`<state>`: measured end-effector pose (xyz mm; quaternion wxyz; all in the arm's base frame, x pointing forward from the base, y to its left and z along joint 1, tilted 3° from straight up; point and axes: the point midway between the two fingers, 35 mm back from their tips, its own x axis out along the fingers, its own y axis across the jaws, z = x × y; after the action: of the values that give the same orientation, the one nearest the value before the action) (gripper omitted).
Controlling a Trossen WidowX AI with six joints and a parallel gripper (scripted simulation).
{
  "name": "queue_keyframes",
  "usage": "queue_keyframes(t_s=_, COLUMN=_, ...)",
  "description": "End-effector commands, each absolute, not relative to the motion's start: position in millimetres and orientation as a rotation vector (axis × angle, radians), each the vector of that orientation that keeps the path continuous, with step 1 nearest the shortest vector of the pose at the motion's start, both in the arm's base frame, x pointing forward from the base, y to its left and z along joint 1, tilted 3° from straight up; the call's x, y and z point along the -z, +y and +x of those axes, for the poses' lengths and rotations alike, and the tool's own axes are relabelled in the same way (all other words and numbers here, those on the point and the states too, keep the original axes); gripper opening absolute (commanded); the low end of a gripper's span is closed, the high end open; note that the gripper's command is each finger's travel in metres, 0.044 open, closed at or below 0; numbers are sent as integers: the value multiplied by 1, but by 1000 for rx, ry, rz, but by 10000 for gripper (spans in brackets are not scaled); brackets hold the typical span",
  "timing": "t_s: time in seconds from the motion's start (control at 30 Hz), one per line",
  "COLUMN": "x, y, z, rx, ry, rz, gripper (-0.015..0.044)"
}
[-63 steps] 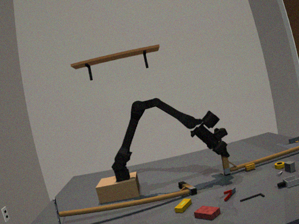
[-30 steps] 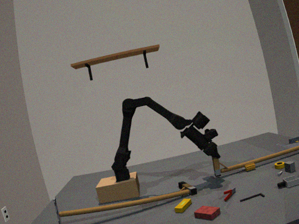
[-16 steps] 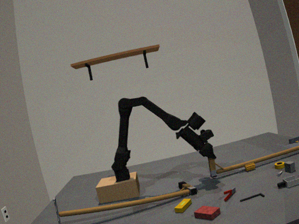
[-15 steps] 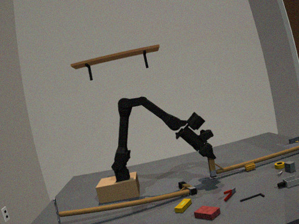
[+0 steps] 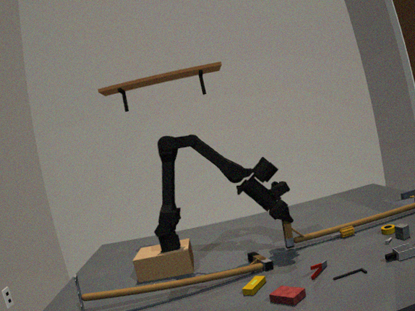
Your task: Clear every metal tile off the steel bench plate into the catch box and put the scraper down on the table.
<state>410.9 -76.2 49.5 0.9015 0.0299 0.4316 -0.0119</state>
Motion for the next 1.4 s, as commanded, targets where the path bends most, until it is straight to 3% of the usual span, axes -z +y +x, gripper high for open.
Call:
queue_keyframes(t_s=0.0, x=-53, y=-76, z=407, rx=22, ry=879, rz=56, gripper=0)
queue_keyframes(t_s=1.37, x=-43, y=-65, z=343, rx=23, ry=877, rz=57, gripper=0)
